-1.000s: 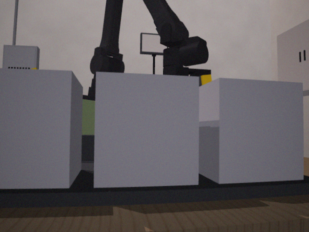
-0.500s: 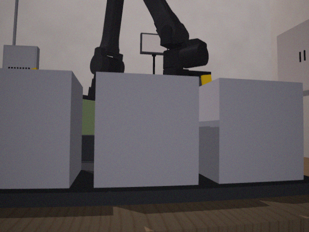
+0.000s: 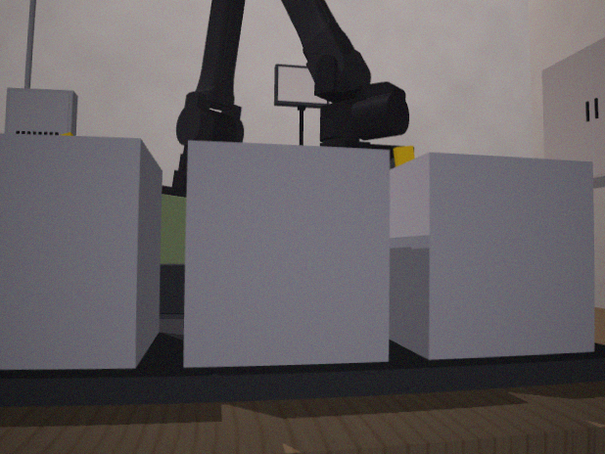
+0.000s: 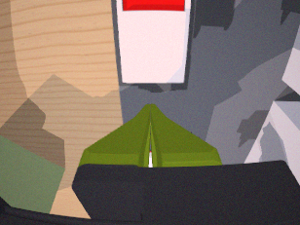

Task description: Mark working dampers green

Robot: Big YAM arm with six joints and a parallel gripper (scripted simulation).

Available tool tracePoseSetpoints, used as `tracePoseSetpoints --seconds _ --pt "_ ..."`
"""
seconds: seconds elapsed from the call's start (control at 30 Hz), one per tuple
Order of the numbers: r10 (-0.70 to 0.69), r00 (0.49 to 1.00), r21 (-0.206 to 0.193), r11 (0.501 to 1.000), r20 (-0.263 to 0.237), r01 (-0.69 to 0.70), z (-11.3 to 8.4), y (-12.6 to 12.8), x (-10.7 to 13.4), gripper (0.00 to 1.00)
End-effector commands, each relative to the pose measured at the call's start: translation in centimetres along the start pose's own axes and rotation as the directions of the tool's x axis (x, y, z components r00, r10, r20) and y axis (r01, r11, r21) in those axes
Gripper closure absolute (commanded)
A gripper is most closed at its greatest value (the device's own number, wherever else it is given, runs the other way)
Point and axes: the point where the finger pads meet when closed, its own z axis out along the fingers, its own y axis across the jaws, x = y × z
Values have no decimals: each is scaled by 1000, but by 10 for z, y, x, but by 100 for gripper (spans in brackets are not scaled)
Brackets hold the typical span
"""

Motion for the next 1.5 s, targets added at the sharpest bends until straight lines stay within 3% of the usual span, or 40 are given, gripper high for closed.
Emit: tracePoseSetpoints --seconds 0.0,1.47 --pt "7 1000 26 1000 16 -7 1 -12 -10 100" --pt "4 1000 22 1000 13 -4 7 -7 -8 100"
